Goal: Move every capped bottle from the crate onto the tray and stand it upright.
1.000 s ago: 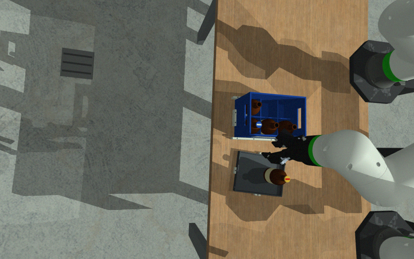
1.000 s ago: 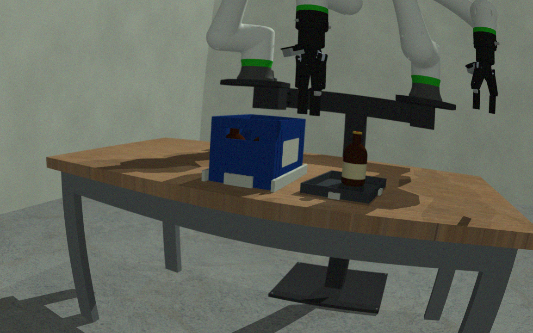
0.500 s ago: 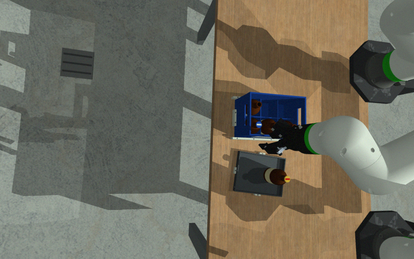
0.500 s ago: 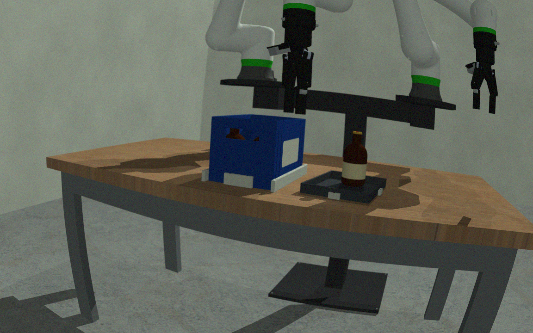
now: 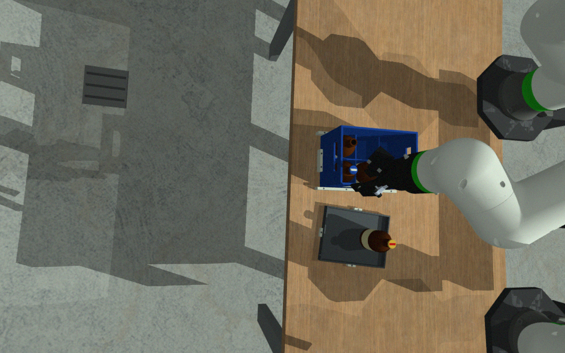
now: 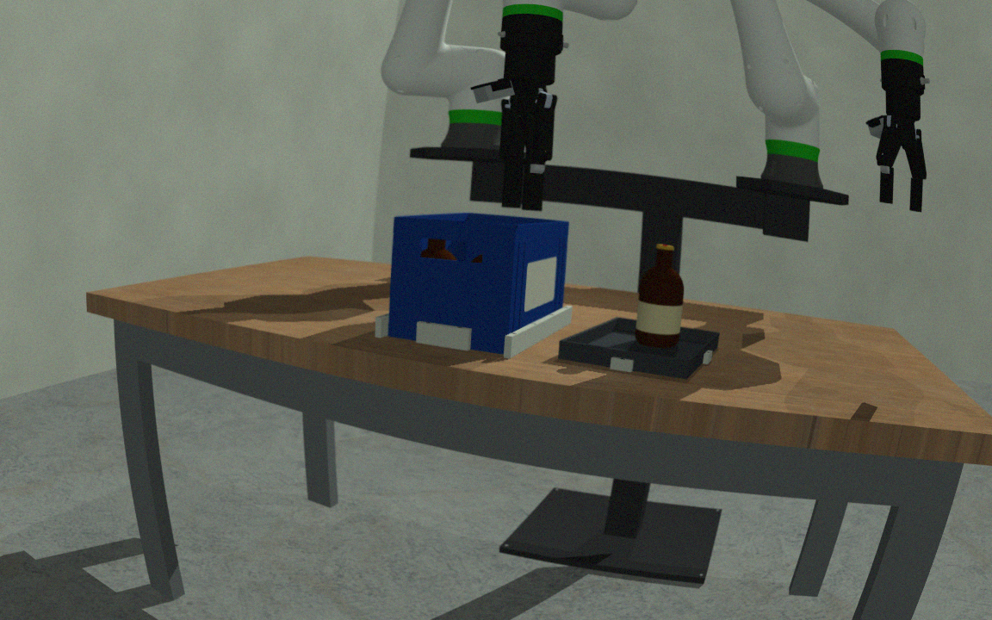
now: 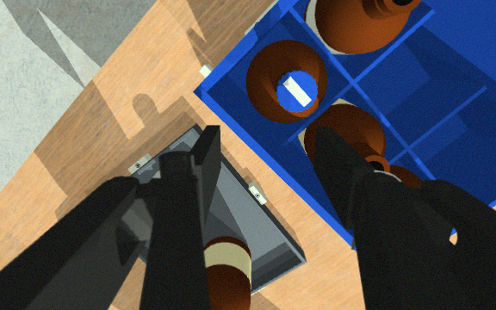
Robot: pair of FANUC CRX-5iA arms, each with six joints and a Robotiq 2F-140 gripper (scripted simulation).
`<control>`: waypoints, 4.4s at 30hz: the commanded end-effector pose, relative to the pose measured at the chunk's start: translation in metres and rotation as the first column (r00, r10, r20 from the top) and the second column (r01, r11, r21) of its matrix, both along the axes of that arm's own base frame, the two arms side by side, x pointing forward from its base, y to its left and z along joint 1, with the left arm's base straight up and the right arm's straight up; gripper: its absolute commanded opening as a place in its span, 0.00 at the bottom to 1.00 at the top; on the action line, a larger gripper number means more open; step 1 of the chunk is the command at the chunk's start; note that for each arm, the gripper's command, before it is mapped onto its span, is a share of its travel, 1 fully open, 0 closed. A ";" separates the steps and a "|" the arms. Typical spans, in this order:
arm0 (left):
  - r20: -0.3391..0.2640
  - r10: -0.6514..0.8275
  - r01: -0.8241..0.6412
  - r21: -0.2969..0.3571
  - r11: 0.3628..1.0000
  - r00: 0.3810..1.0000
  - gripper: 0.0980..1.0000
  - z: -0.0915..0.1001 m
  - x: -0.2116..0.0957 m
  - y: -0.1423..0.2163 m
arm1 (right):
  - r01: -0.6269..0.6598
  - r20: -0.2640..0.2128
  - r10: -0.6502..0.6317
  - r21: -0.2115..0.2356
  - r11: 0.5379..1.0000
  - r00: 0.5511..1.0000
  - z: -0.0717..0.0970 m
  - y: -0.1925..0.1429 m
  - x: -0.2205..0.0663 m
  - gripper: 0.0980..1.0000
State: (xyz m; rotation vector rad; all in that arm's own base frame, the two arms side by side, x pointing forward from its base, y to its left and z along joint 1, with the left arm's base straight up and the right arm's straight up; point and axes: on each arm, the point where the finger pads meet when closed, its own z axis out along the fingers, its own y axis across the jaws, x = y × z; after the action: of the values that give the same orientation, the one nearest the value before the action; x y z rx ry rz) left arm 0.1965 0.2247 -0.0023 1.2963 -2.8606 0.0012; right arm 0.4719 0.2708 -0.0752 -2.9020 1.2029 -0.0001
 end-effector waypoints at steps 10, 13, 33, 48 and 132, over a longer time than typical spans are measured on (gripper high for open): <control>0.001 0.000 0.000 0.001 1.000 1.000 1.00 0.000 0.000 0.001 | 0.000 0.001 0.000 0.000 1.000 1.000 0.000 -0.025 0.006 0.38; 0.001 0.000 0.000 0.001 1.000 1.000 1.00 0.000 0.000 0.001 | 0.000 0.001 0.000 0.001 1.000 1.000 0.000 -0.027 0.007 0.38; 0.001 0.000 0.000 0.001 1.000 1.000 1.00 0.000 0.000 0.001 | 0.000 0.001 0.000 0.001 1.000 1.000 -0.013 -0.035 0.008 0.38; 0.001 0.000 0.000 0.001 1.000 1.000 1.00 0.000 0.000 0.001 | 0.000 0.001 0.000 0.001 1.000 1.000 -0.030 -0.036 0.008 0.38; 0.001 0.000 0.000 0.001 1.000 1.000 1.00 0.000 0.000 0.001 | 0.000 0.001 0.000 0.001 1.000 1.000 -0.065 -0.035 0.008 0.00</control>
State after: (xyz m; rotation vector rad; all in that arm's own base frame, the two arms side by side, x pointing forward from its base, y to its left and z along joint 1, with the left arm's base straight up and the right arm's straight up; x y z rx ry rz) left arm 0.1965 0.2247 -0.0023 1.2963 -2.8606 0.0012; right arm 0.4792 0.2355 -0.1410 -2.9020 1.2036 -0.0001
